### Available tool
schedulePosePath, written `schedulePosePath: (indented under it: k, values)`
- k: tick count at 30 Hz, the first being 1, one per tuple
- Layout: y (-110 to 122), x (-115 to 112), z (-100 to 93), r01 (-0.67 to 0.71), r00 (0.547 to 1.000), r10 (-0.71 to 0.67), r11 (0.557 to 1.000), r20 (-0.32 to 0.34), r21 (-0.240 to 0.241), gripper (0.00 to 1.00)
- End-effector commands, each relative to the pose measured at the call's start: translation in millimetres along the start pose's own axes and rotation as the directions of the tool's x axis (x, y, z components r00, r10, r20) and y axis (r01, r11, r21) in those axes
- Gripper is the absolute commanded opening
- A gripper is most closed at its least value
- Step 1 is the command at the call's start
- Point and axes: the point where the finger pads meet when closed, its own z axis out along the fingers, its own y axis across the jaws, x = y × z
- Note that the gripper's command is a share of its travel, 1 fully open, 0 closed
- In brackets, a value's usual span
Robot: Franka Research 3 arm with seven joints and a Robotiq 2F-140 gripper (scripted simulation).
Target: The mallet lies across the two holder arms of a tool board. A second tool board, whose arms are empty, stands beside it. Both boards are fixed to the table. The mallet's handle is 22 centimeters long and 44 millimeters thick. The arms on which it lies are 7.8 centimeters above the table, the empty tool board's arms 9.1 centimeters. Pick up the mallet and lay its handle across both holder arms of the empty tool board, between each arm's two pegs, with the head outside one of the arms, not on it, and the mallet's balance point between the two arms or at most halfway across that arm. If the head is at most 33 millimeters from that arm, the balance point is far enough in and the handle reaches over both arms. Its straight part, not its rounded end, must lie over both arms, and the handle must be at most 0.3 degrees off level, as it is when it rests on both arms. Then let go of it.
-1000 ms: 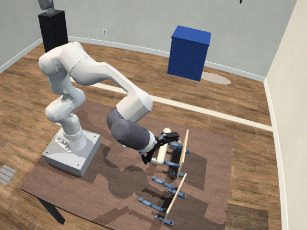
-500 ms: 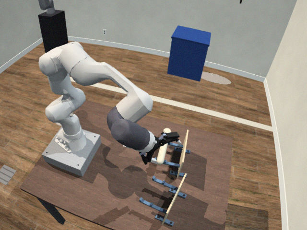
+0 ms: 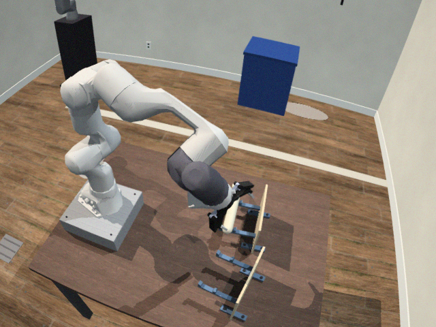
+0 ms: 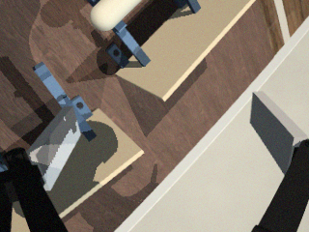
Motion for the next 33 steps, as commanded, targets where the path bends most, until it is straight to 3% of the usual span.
schedulePosePath:
  k: [1, 4, 19, 21, 22, 33]
  values:
    - [-1, 3, 9.7, 0.161, 0.987, -0.161, 0.986, -0.016, 0.04, 1.0]
    - [-1, 5, 12.7, 0.184, 0.983, -0.183, 0.982, -0.023, 0.047, 1.0]
    - [8, 31, 58.6, 0.529, 0.846, -0.51, 0.841, -0.154, 0.117, 1.0]
    - [8, 31, 58.6, 0.529, 0.846, -0.51, 0.841, -0.154, 0.117, 1.0]
    - [9, 35, 65.3, 0.578, 0.812, -0.556, 0.807, -0.176, 0.121, 1.0]
    - [16, 52, 92.4, 0.763, 0.64, -0.719, 0.636, -0.27, 0.114, 1.0]
